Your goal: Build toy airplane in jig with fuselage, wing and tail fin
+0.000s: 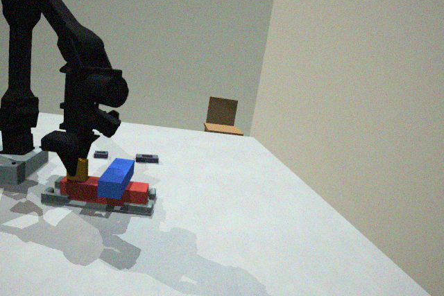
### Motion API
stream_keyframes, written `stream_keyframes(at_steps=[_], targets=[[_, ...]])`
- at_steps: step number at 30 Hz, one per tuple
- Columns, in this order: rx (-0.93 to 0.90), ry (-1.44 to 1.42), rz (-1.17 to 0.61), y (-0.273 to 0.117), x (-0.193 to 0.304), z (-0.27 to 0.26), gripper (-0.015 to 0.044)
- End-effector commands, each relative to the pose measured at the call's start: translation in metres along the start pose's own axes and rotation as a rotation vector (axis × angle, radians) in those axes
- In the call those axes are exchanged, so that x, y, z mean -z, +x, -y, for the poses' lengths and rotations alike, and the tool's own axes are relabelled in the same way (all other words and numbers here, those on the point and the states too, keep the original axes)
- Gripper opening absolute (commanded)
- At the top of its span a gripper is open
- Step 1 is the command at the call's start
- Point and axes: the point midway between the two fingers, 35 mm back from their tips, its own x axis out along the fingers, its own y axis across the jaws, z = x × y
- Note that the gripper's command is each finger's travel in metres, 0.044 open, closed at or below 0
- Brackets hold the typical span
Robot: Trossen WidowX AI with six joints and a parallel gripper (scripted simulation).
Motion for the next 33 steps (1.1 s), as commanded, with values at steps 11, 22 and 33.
stream_keyframes(at_steps=[11,22,33], targets=[[0.007,-0.001,0.002,-0.060,-0.004,0.002,0.0260],[0.005,-0.004,-0.001,-0.092,-0.002,0.000,0.0260],[0.005,-0.004,-0.001,-0.092,-0.002,-0.001,0.0260]])
